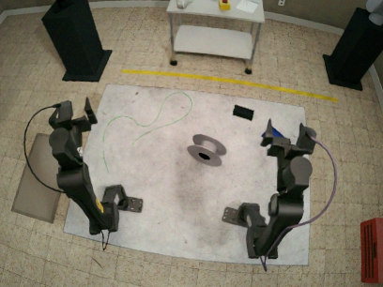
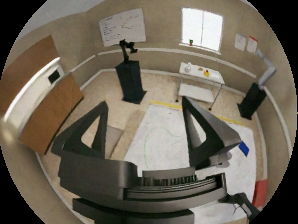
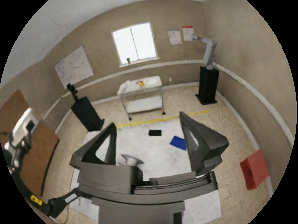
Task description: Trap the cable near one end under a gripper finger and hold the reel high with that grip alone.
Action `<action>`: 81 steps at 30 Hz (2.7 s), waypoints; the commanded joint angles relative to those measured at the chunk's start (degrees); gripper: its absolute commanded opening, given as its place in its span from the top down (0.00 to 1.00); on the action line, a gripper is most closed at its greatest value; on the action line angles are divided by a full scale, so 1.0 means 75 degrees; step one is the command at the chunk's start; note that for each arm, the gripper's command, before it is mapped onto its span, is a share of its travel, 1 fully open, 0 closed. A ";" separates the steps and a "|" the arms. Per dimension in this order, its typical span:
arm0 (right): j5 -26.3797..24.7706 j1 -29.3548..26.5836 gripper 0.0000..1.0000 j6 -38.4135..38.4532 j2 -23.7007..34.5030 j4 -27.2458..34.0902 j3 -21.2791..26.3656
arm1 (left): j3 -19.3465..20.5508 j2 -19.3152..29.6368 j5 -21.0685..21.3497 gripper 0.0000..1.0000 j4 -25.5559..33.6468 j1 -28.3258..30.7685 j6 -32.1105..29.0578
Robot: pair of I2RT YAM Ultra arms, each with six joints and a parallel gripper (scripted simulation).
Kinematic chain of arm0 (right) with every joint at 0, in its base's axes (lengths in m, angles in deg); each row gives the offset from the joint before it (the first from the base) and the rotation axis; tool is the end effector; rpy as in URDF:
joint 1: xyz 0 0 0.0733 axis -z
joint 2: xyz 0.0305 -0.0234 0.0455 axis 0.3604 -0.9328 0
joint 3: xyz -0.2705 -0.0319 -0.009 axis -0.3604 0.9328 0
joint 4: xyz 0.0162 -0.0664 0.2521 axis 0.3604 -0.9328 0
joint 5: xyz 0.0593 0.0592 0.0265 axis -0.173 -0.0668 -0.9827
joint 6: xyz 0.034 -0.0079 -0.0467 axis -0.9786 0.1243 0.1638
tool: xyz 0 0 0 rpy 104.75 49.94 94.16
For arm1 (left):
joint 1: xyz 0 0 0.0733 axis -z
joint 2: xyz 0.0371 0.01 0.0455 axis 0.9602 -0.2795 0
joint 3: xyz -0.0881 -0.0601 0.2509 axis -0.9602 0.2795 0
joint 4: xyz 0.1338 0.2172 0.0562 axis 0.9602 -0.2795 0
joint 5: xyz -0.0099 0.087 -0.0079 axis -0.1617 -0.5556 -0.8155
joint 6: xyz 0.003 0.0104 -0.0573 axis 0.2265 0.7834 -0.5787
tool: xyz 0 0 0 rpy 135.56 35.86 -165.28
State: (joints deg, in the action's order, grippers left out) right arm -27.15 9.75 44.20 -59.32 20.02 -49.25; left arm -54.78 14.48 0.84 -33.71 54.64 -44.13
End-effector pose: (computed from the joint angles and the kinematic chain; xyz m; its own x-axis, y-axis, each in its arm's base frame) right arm 0.0248 0.0054 0.5891 -0.0126 -0.0031 -0.9999 -0.1836 0.9830 -0.0007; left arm 0.0230 0.0084 0.5913 0.0038 -0.0005 -1.0000 -0.3152 0.9490 -0.0017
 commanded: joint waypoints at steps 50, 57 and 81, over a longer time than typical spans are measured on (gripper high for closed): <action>-0.0165 0.1420 0.00 -0.0020 0.0177 -0.0027 -0.0253 | -0.0196 0.0165 0.0028 0.00 -0.0163 -0.8122 0.0052; -0.0155 0.1557 0.00 -0.0021 0.0176 -0.0027 -0.0254 | -0.0193 0.0162 -0.0002 0.00 -0.0158 -0.8982 0.0050; -0.0095 0.1530 0.00 -0.0021 0.0047 0.0330 0.0295 | 0.0320 0.0052 -0.0088 0.00 0.0234 -0.9215 0.0051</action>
State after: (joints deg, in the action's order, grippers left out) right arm -27.94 21.07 44.20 -59.29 20.72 -48.68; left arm -53.79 14.50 0.75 -33.54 -14.17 -44.11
